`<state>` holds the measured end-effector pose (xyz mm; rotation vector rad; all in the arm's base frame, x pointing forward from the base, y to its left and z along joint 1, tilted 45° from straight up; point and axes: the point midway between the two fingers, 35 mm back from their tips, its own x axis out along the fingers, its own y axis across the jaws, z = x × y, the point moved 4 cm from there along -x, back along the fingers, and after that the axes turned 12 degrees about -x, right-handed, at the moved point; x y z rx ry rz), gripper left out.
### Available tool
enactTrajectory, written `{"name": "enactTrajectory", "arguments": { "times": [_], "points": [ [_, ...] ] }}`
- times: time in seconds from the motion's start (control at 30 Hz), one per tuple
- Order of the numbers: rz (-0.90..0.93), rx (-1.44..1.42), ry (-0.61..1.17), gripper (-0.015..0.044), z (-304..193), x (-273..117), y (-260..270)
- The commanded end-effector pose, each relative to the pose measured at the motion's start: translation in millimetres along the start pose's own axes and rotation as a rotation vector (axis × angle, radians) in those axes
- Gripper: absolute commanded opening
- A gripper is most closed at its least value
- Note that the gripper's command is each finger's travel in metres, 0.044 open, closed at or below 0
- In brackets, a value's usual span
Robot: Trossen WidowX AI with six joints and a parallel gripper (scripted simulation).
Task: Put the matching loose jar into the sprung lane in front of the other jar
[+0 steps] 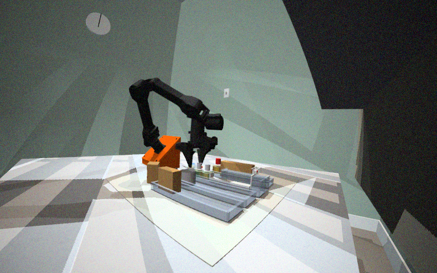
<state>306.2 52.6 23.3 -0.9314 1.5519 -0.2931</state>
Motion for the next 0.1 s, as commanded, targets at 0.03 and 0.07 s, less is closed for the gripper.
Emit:
{"name": "enactTrajectory", "arguments": {
  "times": [0.03, 0.07],
  "points": [
    [0.005, 0.008, -0.001, 0.03, -17.7, -1.1, 3.6],
    [0.005, 0.007, -0.001, 0.03, -21.1, -1.1, 4.3]
  ]
}}
